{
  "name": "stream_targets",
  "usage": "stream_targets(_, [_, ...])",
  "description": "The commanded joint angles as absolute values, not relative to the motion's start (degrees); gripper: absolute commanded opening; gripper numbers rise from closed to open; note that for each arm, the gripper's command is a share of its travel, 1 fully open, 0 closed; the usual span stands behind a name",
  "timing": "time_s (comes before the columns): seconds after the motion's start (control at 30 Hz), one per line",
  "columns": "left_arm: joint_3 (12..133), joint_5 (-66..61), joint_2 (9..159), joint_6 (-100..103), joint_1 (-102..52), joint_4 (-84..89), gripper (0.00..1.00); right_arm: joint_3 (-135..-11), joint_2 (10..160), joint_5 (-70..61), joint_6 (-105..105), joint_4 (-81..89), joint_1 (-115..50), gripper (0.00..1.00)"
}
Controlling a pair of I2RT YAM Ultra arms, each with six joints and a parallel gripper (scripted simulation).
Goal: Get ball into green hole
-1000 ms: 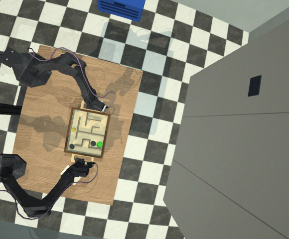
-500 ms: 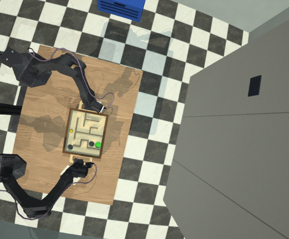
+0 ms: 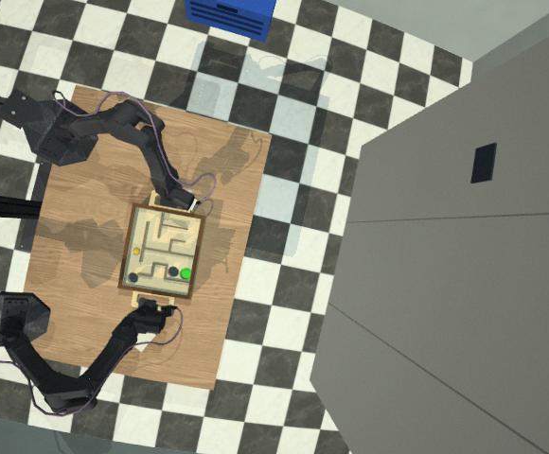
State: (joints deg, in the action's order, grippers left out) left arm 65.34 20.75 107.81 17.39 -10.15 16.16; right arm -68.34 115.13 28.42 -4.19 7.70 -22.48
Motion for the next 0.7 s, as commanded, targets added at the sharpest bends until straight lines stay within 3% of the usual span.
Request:
stream_targets(0.0, [69.47, 24.64, 104.08, 17.78, -11.86, 22.33, 0.00, -72.53, 110.93, 26.68, -2.77, 9.91, -21.36, 0.00])
stream_targets(0.2, [73.15, 26.45, 104.75, 19.39, -12.80, 26.65, 0.00, -75.23, 114.64, 24.05, -2.39, 10.72, -19.96, 0.00])
stream_targets(0.37, [66.46, 25.35, 104.02, 16.44, -11.08, 14.71, 0.00, -68.58, 111.96, 28.44, -2.37, 1.54, -21.80, 0.00])
stream_targets(0.67, [68.98, 23.16, 104.12, 16.26, -10.07, 18.58, 0.00, -71.82, 111.07, 29.38, -3.76, 7.46, -22.62, 0.00])
